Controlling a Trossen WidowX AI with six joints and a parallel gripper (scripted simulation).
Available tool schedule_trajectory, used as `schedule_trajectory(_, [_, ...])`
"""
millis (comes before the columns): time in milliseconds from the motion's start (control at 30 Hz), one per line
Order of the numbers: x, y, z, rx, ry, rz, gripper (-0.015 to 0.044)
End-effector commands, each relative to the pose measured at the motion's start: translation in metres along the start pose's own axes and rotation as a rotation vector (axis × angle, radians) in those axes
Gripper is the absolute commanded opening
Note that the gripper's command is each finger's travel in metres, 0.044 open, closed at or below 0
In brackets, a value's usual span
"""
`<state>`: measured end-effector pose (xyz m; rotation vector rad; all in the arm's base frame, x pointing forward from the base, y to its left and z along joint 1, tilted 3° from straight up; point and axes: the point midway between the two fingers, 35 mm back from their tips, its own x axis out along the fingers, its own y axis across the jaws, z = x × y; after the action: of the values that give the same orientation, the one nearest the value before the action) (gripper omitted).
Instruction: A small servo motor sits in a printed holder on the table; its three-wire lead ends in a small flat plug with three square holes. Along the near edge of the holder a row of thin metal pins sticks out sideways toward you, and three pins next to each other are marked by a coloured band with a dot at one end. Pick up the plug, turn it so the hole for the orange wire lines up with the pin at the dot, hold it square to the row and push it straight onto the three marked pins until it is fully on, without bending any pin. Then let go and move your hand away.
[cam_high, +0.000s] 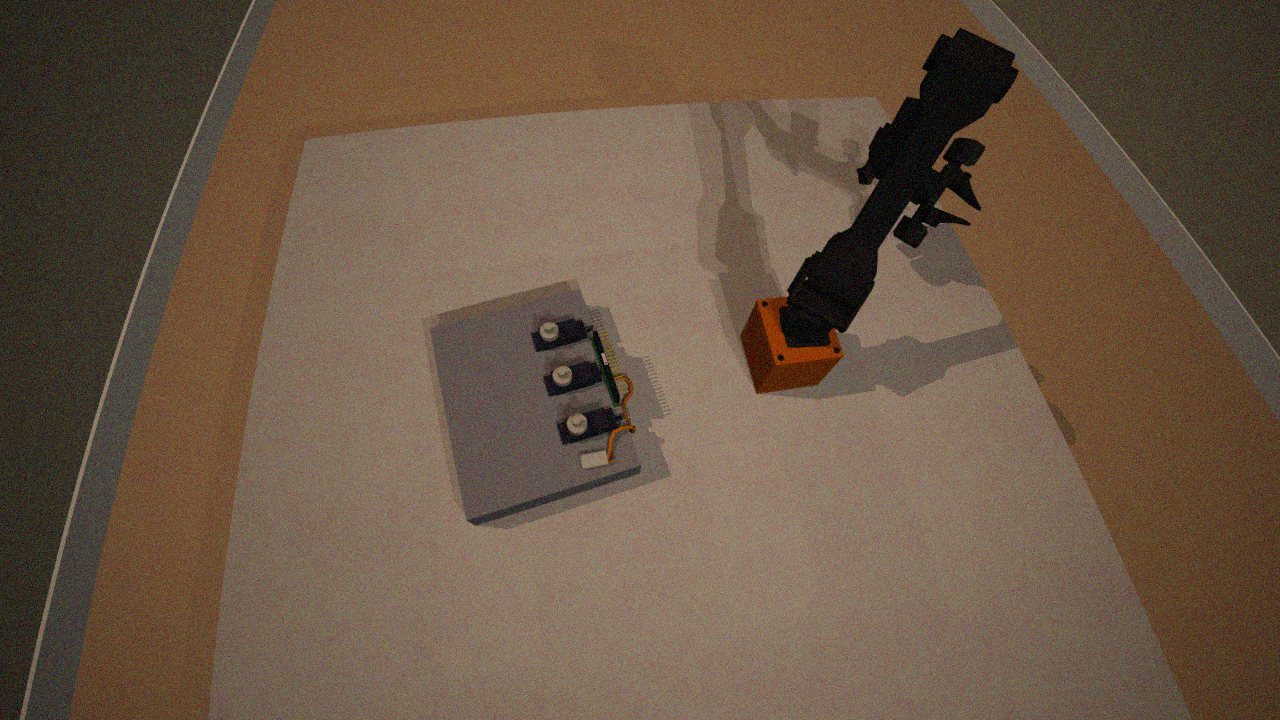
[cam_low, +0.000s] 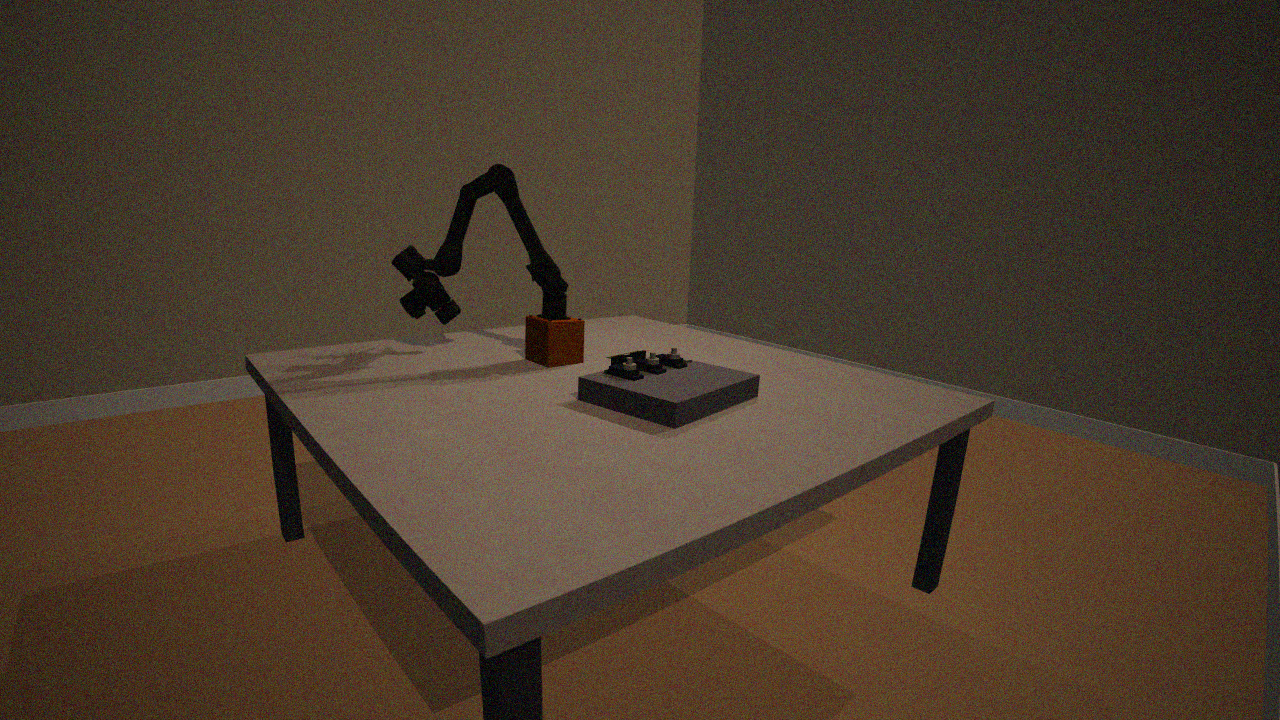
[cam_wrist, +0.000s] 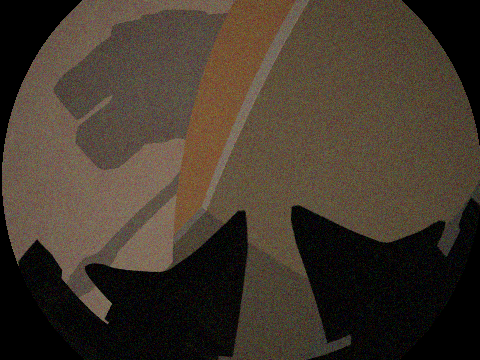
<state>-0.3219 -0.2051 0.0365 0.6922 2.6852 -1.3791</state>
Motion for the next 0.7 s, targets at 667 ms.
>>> schedule_trajectory(667, [-0.153, -0.053, 0.055, 0.283, -0.548, -0.164, 0.0115])
